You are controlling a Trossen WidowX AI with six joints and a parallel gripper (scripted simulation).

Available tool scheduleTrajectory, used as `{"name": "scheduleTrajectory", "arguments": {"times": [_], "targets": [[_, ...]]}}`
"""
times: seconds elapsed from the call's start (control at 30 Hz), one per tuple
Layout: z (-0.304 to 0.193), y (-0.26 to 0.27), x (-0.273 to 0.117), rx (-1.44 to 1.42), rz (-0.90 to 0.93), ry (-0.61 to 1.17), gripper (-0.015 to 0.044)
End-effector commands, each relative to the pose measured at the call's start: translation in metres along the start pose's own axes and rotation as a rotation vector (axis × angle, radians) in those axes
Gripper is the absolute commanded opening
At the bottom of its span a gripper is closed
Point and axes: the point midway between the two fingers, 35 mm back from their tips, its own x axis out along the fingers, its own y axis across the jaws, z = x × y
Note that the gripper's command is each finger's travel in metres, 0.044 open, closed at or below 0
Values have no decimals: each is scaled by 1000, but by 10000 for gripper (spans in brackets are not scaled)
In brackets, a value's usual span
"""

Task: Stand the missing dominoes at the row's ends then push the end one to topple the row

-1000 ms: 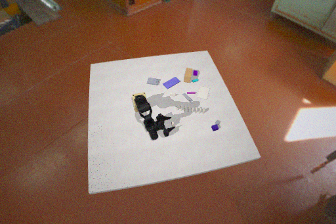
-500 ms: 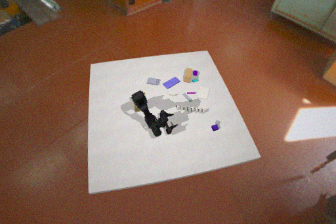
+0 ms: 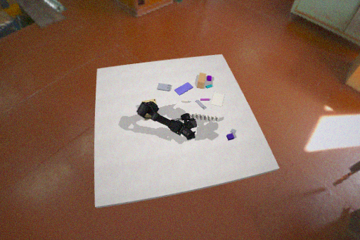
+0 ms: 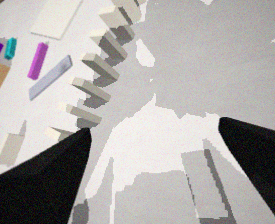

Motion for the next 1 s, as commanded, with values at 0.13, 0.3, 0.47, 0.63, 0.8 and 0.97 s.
{"name": "scheduleTrajectory", "arguments": {"times": [0.13, 0.3, 0.47, 0.63, 0.8, 0.97], "targets": [[-4, 23, -51, -102, -278, 700, 440], [5, 15, -73, -201, -410, 785, 440], [5, 15, -73, -201, -410, 785, 440], [5, 15, -73, -201, -410, 785, 440], [-1, 11, -65, -199, -408, 785, 440], [-24, -5, -42, -199, -409, 784, 440]]}}
